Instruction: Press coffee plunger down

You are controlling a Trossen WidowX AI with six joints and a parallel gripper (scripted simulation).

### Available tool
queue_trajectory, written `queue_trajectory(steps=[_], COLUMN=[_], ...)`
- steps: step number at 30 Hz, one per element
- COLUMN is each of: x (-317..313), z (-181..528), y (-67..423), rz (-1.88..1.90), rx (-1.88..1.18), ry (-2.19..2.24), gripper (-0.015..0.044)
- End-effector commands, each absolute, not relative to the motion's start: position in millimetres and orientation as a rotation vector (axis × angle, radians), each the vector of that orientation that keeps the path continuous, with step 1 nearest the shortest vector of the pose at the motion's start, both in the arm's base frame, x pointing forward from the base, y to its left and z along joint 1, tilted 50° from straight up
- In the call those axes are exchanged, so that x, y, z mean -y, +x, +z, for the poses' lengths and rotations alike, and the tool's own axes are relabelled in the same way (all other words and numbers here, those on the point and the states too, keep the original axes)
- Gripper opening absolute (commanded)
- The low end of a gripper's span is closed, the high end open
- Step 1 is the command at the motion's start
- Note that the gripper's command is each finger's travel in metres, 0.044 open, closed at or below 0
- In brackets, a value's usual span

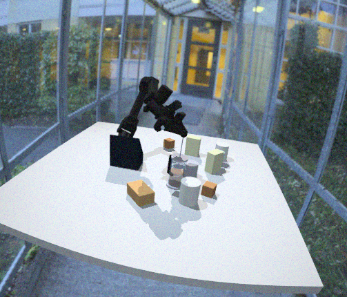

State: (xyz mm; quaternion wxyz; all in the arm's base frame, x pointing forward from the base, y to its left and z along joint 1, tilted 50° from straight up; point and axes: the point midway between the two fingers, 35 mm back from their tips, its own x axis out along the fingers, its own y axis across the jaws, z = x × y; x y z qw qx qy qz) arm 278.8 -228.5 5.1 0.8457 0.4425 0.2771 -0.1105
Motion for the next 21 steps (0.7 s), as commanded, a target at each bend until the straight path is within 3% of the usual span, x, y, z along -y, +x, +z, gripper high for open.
queue_trajectory(steps=[1, 21], x=[210.7, 186.9], z=[-12.7, -35.2], y=[278.0, 283.3], rz=[-0.225, -0.225], rx=[-0.63, -0.629], ry=[0.954, 0.955], gripper=[0.0125, 0.0125])
